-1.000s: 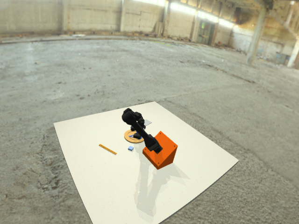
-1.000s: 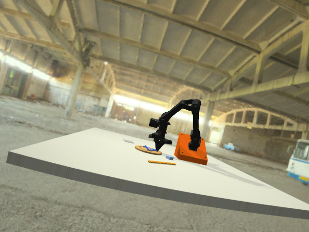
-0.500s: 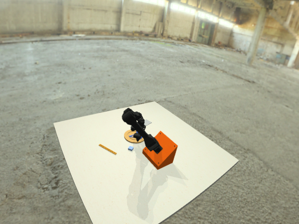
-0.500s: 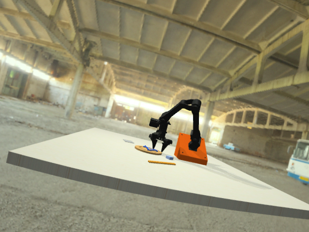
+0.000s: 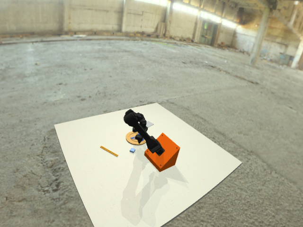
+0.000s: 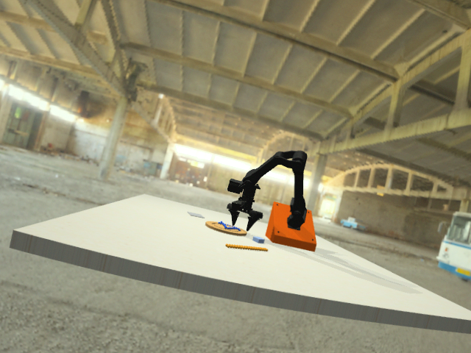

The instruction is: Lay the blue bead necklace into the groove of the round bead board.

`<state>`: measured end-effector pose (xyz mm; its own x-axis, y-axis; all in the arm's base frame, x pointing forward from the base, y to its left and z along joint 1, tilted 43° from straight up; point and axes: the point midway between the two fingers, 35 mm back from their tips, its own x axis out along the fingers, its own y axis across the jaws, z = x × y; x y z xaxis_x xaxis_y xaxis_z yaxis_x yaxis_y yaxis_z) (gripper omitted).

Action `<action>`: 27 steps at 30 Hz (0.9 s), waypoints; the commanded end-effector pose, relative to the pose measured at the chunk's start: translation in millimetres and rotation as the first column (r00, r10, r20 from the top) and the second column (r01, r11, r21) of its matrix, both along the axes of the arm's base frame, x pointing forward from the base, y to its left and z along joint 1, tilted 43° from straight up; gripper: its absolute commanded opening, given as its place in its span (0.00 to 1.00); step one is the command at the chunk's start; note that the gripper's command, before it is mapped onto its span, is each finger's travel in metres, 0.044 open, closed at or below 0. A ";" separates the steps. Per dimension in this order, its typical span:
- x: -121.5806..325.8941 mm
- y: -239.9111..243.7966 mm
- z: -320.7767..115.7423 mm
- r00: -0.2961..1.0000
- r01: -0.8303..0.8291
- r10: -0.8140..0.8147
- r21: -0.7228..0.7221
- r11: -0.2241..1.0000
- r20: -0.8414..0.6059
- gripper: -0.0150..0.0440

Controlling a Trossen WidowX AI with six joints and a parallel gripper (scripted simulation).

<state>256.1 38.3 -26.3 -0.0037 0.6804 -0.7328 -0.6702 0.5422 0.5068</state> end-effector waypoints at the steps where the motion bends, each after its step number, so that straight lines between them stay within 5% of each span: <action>1: 0.1 -0.6 0.1 1.000 -0.003 0.003 -0.004 1.000 0.003 1.00; 3: 0.1 -0.6 0.1 1.000 -0.003 0.003 -0.004 1.000 0.003 1.00; 10: 10.5 -18.4 26.0 0.959 0.209 -0.210 -0.027 0.978 -0.193 0.69; 15: 10.8 -18.9 27.0 0.956 0.215 -0.217 -0.028 0.976 -0.199 0.47; 27: 14.2 -11.8 18.7 0.959 0.217 -0.218 -0.030 0.976 -0.183 0.46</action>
